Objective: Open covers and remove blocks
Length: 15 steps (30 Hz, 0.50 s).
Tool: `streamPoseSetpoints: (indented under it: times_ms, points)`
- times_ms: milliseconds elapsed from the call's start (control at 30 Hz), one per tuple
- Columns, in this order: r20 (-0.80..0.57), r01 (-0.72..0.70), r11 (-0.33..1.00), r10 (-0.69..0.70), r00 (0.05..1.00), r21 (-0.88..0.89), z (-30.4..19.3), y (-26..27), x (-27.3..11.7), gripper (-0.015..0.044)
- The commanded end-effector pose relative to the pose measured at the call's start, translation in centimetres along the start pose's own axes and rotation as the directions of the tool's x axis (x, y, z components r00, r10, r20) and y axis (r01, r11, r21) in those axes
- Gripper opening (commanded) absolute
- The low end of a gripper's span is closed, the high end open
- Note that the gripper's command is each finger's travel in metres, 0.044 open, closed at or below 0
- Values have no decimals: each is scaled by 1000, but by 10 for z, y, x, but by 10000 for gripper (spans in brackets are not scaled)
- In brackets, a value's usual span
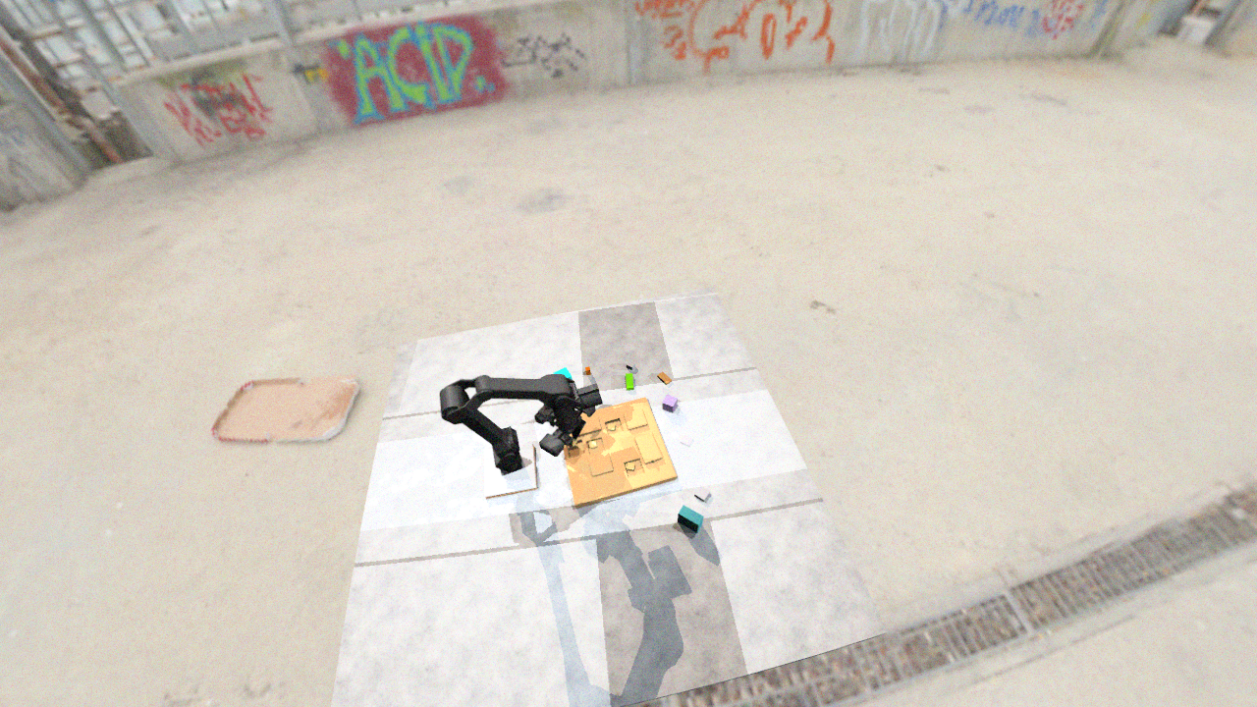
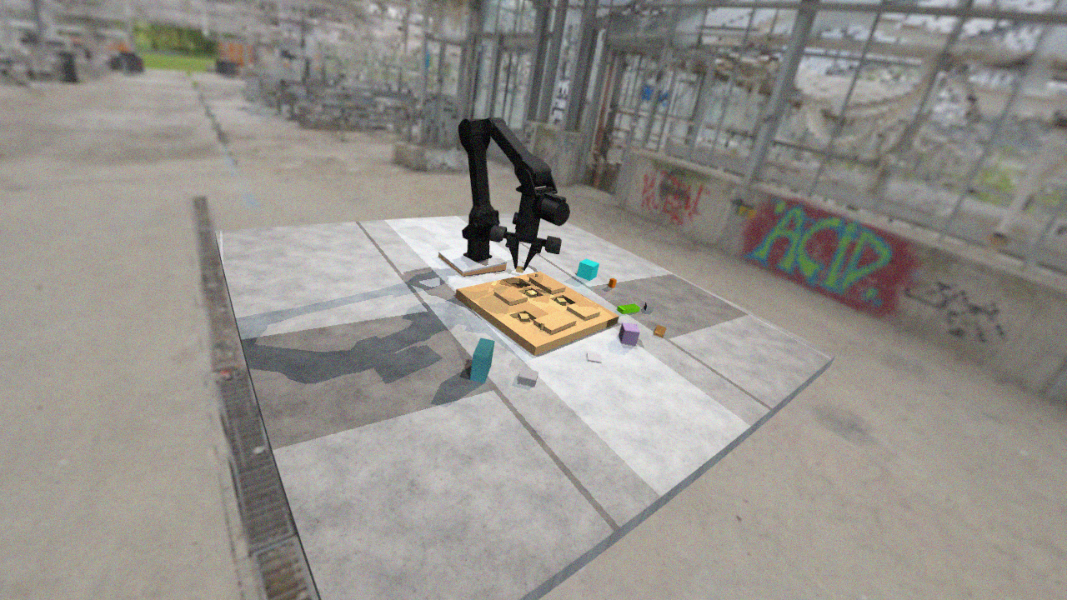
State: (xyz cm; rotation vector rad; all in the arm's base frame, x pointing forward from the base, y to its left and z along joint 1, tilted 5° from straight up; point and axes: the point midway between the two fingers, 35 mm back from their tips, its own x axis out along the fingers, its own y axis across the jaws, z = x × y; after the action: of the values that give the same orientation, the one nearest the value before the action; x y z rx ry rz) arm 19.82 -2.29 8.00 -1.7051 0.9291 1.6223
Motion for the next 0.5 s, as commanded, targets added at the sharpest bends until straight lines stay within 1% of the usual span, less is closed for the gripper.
streamPoseSetpoints:
  times_ms: [0,467]
  points:
    - [-7,12,1000,-12,1000,5,-1,-2,-11,80]
    - [-7,12,1000,-12,1000,5,-1,-1,-46,80]
